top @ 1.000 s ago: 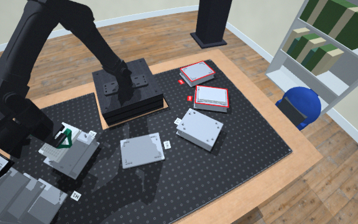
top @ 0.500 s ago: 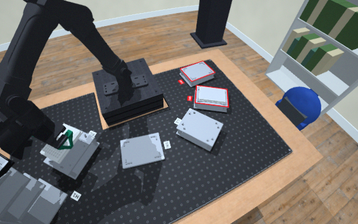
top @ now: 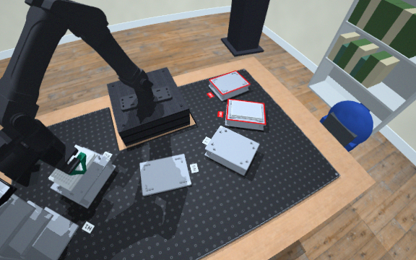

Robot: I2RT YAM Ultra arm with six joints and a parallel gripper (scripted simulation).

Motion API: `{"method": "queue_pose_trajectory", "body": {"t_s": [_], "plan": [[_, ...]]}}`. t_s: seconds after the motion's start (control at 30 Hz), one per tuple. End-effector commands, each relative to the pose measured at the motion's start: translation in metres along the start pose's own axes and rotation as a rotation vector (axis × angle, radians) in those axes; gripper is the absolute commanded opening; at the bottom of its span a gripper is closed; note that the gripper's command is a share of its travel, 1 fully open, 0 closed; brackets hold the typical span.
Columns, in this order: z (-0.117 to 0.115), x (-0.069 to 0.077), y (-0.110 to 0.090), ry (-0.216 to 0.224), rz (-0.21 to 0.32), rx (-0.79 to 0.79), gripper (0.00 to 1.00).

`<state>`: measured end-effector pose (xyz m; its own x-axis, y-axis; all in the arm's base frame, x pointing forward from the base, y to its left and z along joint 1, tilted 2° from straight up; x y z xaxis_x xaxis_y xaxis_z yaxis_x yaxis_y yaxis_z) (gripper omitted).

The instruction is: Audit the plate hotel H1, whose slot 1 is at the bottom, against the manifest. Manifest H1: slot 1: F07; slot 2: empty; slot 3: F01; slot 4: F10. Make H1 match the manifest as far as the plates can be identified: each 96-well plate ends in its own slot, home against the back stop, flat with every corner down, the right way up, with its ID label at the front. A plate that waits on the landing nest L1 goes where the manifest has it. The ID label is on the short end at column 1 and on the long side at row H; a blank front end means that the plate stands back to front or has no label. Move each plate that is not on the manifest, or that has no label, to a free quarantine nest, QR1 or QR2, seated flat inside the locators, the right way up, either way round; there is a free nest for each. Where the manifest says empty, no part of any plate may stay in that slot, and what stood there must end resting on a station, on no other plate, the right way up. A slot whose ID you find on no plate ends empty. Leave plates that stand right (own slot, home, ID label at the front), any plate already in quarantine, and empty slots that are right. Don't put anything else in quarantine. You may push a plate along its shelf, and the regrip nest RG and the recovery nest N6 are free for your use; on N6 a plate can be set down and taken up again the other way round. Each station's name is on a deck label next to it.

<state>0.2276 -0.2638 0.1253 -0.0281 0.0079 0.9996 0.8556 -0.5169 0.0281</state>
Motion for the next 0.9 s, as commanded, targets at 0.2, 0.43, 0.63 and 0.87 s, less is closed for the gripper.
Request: {"method": "queue_pose_trajectory", "body": {"t_s": [0.2,0.43,0.63,0.87], "plan": [[-0.001,-0.001,0.004,-0.009,-0.027,-0.001,0.86],[-0.001,-0.004,0.004,-0.009,-0.027,-0.001,0.86],[-0.001,-0.008,0.004,-0.009,-0.027,-0.001,0.86],[-0.001,-0.013,0.004,-0.008,-0.027,-0.001,0.86]]}}
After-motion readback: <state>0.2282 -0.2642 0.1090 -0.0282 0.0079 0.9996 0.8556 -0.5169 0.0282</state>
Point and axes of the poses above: the point where the finger pads meet when closed, its own x axis back along the fingers, its own z axis across the jaws, y = z × x, the point moved 9 cm from there along x, back along the fingers, and after that the axes turned 10 degrees about x, right-handed, at the moved point
